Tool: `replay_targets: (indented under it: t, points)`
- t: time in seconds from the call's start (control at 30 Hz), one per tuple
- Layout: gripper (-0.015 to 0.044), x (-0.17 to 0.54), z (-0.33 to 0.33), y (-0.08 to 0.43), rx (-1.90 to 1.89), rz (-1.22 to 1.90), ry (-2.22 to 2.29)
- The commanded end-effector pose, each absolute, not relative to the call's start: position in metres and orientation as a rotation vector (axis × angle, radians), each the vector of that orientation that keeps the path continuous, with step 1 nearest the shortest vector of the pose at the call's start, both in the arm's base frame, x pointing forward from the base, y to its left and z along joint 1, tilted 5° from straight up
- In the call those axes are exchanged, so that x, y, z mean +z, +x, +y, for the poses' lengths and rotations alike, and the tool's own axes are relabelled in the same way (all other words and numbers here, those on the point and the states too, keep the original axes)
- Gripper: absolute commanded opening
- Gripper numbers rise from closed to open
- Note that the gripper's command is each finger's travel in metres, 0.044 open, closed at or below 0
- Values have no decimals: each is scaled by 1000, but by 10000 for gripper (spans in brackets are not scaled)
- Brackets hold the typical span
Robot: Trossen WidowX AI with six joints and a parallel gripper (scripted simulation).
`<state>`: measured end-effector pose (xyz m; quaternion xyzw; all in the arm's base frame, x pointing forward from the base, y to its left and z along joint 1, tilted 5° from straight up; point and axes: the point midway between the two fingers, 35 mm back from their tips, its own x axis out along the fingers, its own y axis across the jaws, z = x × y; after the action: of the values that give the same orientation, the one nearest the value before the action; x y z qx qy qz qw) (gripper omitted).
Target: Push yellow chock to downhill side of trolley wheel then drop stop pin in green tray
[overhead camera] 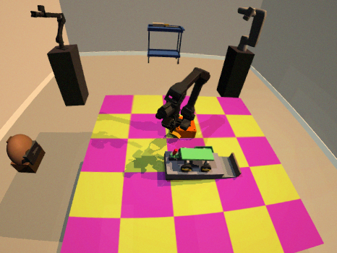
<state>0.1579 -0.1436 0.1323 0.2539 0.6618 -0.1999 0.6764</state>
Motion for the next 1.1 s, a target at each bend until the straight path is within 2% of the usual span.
replay_targets:
  t: [0.0, 1.07]
  points:
    - [0, 133, -144, 158, -355, 1504, 472]
    - [0, 133, -144, 158, 474, 1464, -394]
